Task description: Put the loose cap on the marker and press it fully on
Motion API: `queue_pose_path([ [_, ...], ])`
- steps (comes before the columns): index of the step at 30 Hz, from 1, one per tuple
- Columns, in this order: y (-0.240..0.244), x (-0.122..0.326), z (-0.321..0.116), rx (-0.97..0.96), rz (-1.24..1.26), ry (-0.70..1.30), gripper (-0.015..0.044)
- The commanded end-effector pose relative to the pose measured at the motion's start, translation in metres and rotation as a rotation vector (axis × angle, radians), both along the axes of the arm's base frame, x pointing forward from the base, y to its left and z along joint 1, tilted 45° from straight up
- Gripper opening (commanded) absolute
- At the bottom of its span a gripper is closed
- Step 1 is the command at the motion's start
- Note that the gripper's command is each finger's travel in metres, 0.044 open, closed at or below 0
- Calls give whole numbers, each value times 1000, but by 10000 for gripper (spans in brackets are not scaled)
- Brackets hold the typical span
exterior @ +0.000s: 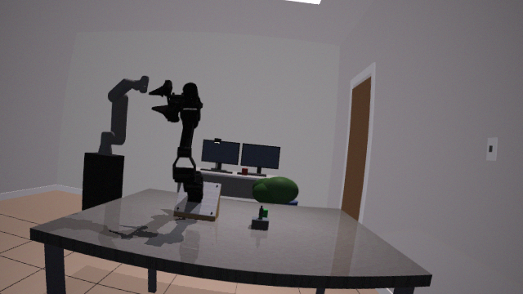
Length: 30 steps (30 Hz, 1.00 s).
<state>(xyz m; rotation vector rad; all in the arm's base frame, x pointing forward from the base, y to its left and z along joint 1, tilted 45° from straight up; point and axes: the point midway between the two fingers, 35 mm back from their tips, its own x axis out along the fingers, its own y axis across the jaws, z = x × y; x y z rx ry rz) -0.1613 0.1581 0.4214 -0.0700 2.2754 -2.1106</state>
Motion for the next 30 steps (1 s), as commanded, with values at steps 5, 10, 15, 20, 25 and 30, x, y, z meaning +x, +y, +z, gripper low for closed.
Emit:
queue_pose_path([
  [5,55,12,-5,-326,-179,42,269],
  [10,129,44,-24,-783,-431,150,241],
  [15,192,90,-56,-1221,-669,316,241],
  [20,240,147,-101,-1631,-898,547,241],
  [25,264,212,-151,-1938,-1119,827,241],
  [30,268,277,-205,-2186,-1328,1167,241],
])
